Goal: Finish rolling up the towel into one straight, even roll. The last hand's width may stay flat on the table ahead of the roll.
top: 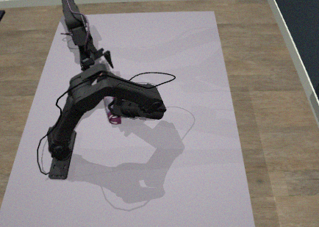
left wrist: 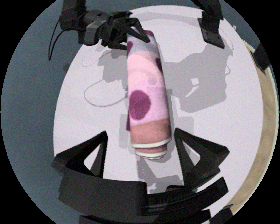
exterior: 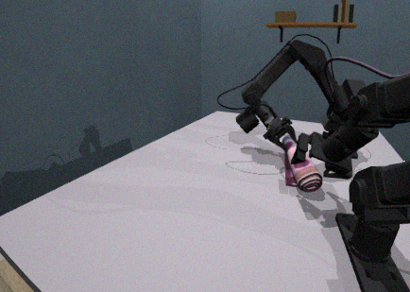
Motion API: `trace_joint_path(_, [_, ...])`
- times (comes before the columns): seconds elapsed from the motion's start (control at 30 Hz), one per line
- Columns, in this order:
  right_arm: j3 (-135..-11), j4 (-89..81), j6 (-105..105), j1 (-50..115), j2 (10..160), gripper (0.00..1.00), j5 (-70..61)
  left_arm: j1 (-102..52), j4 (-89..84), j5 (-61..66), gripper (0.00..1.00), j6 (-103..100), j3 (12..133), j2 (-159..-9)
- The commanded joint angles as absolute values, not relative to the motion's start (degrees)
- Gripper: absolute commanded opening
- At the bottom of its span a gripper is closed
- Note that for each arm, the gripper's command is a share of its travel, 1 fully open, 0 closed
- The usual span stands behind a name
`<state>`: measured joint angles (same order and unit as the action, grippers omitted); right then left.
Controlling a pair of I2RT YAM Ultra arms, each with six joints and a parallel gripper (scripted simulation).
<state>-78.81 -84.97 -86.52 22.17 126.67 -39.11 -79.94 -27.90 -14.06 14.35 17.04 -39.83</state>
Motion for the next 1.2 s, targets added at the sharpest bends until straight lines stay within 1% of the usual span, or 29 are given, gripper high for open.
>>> trace_joint_path(0.0, [-79.3, -84.5, -86.9, 23.0, 127.8, 0.39, -38.6, -80.7, -21.9, -14.2, 0.98, 14.2, 14.9, -41.2])
trace_joint_path(0.23, [-79.3, -84.5, -86.9, 23.0, 127.8, 0.39, -38.6, -81.5, -14.5, -14.6, 0.98, 13.6, 10.3, -44.0])
trace_joint_path(0.43, [-79.3, -84.5, -86.9, 23.0, 127.8, 0.39, -38.6, -81.3, -11.4, -14.6, 0.98, 13.8, 13.7, -50.4])
trace_joint_path(0.53, [-79.3, -84.5, -86.9, 23.0, 127.8, 0.39, -38.6, -81.2, -11.2, -14.5, 0.98, 13.9, 14.2, -51.0])
trace_joint_path(0.87, [-79.3, -84.5, -86.9, 23.0, 127.8, 0.39, -38.6, -80.9, -9.7, -14.4, 0.55, 14.1, 14.2, -52.5])
trace_joint_path(1.03, [-79.3, -84.5, -86.9, 23.0, 127.8, 0.39, -38.6, -80.9, -9.6, -14.4, 0.50, 14.1, 14.2, -52.6])
trace_joint_path(1.17, [-79.3, -84.5, -86.9, 23.0, 127.8, 0.39, -38.6, -80.9, -9.5, -14.4, 0.49, 14.1, 14.2, -52.6])
